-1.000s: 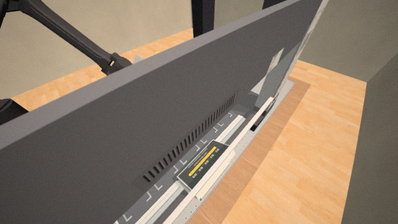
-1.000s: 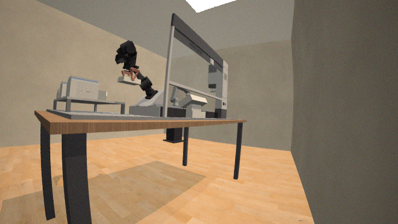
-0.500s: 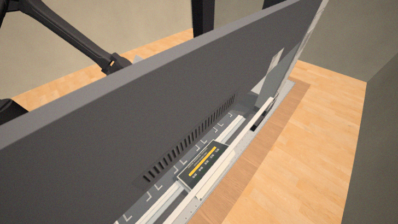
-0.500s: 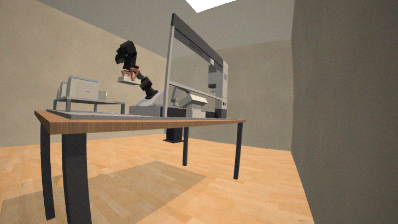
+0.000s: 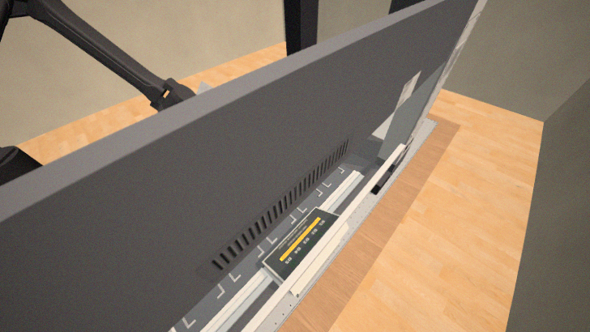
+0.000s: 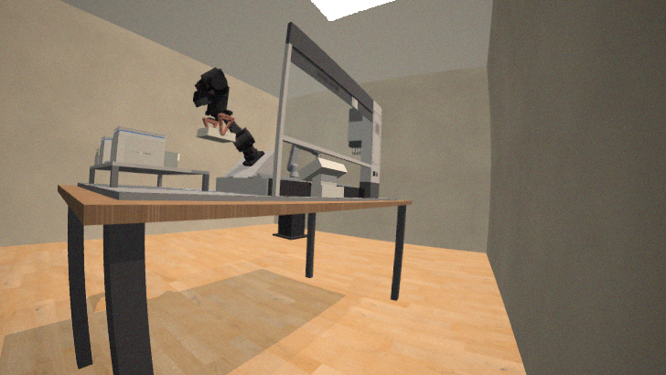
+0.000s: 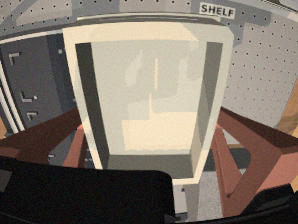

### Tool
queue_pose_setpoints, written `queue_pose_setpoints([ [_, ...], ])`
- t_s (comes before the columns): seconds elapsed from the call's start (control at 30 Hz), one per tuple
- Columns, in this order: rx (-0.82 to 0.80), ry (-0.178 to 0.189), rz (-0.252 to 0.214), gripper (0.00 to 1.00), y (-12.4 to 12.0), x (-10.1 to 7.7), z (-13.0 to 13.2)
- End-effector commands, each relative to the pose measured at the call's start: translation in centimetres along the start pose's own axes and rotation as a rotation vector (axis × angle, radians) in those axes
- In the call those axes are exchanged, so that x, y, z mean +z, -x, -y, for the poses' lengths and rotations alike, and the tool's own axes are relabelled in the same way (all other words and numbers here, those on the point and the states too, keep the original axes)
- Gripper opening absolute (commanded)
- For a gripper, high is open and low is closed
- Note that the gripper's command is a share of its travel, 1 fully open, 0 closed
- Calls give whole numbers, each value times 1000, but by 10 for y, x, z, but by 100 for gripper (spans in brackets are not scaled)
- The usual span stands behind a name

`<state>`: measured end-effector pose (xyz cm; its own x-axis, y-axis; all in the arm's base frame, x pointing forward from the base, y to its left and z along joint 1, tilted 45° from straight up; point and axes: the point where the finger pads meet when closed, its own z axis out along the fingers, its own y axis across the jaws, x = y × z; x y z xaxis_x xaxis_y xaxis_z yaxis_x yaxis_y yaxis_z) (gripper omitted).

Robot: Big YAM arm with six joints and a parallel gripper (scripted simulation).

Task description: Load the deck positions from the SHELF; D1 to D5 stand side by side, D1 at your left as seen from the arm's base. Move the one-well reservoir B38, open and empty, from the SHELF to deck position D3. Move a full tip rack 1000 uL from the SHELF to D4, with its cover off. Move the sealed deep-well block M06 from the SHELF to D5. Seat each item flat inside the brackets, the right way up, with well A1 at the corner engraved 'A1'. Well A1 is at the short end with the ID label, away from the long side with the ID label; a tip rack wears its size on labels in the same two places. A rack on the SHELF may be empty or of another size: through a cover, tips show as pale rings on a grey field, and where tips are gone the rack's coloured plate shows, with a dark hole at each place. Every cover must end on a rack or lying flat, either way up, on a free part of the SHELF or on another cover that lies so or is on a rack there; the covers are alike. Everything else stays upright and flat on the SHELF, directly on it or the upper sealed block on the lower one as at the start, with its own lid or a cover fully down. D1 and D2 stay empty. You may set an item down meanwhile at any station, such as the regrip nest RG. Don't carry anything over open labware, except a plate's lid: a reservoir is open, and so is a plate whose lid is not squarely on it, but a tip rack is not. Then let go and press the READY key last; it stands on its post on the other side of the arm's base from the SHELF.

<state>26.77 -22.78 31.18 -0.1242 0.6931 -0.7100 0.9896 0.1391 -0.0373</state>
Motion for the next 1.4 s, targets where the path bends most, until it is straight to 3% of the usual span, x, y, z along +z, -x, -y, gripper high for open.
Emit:
queue_pose_setpoints([
  [0.0,-38,46,35,0,21,-24,-6],
  [1.37,-768,34,51,0,21,-24,-7],
])
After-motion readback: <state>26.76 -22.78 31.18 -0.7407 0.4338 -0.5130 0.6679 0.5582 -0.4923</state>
